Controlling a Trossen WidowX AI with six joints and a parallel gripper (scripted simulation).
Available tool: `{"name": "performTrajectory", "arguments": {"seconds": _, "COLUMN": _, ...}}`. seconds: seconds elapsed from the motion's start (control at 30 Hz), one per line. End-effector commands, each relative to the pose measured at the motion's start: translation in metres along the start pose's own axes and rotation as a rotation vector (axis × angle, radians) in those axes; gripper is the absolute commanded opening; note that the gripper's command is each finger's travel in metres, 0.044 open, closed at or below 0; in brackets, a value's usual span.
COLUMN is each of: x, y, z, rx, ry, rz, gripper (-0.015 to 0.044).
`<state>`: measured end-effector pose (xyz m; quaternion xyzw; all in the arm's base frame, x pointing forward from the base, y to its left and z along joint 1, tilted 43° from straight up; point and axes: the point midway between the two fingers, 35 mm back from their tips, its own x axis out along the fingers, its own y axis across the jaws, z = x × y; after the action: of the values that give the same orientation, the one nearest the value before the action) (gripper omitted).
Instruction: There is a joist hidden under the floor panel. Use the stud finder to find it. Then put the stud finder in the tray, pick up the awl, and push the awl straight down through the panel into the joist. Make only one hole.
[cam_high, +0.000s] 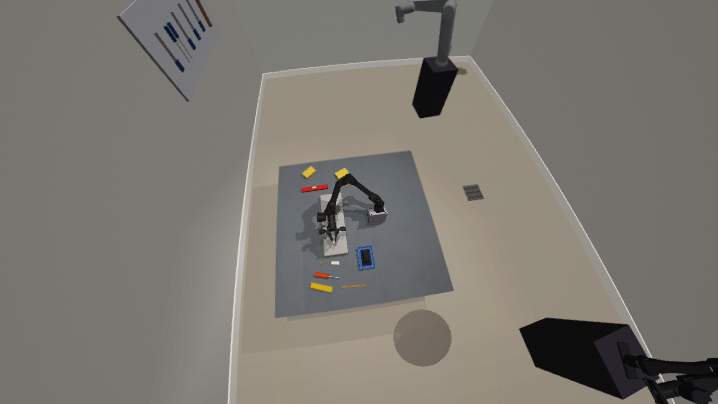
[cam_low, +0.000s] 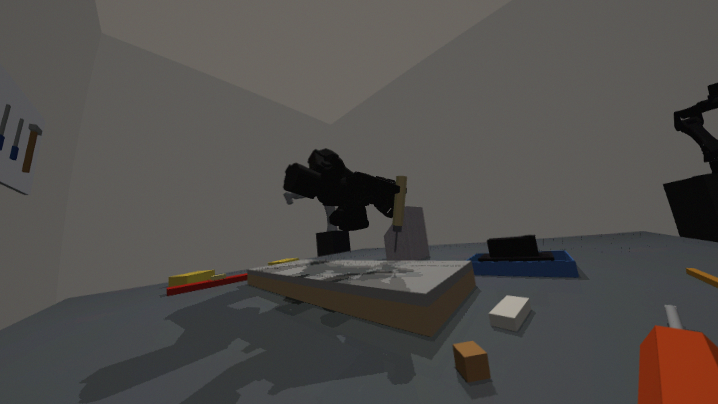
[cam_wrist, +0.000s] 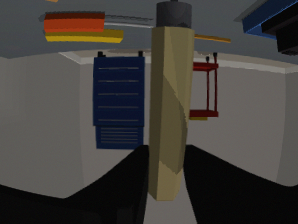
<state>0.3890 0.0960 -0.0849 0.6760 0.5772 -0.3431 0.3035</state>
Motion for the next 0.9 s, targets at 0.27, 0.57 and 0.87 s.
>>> {"name": "performTrajectory", "arguments": {"seconds": 0.27, "x": 0.004, "y": -0.001, "z": 0.01, "rx": -0.007, "ry": 0.009, "rz": -0.003, "gripper": 0.0}}
{"name": "performTrajectory", "arguments": {"seconds": 0.57, "x": 0.007, "y": -0.001, "z": 0.024, "rx": -0.007, "ry": 0.008, "rz": -0.003, "gripper": 0.0}}
{"name": "performTrajectory", "arguments": {"seconds": 0.87, "x": 0.01, "y": -0.001, "z": 0.039, "rx": -0.007, "ry": 0.008, "rz": -0.003, "gripper": 0.0}}
